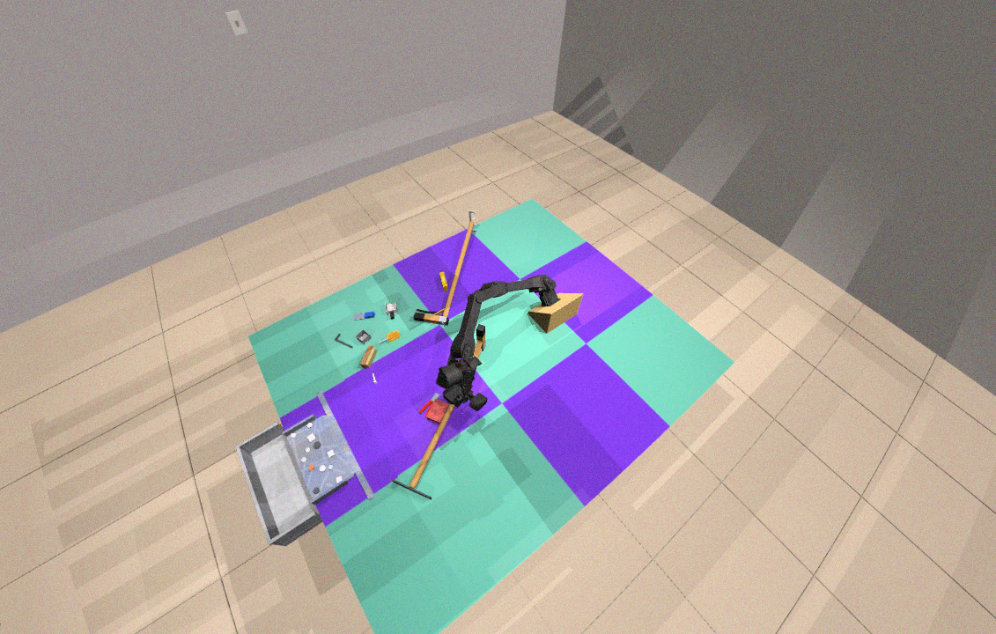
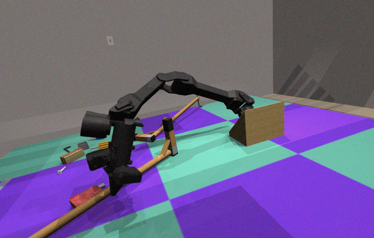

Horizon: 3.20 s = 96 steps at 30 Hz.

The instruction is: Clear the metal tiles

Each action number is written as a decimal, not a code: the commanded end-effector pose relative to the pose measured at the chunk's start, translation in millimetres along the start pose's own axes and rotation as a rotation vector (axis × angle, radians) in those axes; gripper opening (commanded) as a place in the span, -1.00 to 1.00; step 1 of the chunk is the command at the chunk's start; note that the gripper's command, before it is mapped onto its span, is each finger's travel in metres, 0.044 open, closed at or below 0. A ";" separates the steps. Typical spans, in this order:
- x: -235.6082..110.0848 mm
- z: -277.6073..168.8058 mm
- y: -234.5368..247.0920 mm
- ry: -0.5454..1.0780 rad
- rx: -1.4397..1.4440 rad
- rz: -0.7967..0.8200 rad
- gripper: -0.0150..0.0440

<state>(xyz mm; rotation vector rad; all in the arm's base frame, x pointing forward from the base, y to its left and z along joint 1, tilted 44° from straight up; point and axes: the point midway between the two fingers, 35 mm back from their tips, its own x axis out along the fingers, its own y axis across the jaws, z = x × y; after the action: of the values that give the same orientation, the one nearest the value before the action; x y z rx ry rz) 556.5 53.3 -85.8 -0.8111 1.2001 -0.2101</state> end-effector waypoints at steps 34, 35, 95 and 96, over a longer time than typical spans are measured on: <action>6.4 6.2 -40.7 0.003 0.003 -0.009 -0.49; 6.5 6.3 -41.6 0.003 0.003 -0.009 -0.49; -22.4 -41.6 -1.9 0.212 0.101 -0.046 -0.49; -20.7 -42.5 -1.8 0.212 0.101 -0.047 -0.49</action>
<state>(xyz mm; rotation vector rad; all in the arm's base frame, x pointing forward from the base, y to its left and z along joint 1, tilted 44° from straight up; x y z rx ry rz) 511.8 48.7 -70.7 -0.7356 1.3588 -0.4003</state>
